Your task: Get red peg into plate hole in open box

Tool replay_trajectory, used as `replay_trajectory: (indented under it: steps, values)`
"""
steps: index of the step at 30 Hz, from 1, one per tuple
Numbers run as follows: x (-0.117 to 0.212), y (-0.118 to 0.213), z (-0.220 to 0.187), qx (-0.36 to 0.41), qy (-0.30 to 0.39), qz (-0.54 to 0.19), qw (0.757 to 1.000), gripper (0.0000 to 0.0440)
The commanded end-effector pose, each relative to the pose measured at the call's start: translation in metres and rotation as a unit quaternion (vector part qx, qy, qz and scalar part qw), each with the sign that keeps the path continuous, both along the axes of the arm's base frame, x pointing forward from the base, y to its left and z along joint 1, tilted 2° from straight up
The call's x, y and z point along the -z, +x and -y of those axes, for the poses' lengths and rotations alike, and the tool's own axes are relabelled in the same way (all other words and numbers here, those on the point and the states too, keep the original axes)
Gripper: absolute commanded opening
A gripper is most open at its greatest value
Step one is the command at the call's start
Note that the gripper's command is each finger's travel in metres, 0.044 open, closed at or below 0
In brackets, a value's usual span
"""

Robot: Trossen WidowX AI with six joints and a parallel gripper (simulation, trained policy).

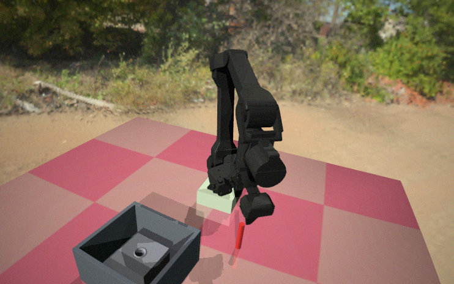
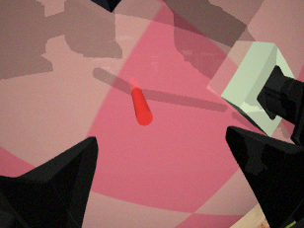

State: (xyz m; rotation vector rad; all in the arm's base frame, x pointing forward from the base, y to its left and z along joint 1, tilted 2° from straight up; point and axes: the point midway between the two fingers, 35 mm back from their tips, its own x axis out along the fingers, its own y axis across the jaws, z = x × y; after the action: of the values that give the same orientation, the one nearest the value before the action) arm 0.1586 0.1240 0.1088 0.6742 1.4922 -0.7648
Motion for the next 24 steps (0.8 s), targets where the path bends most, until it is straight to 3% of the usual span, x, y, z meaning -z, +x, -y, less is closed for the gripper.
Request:
replay_trajectory:
  steps: [1,18,20,24]
  values:
    - [0.020,-0.001,-0.004,-0.030,-0.018,-0.004,0.999,0.0440]
    - [0.094,0.009,-0.011,-0.088,-0.036,0.027,0.995,0.0433]
    - [0.100,0.009,-0.010,-0.092,-0.038,0.026,0.995,0.0403]
    - [0.111,0.007,-0.007,-0.097,-0.043,0.018,0.994,0.0300]
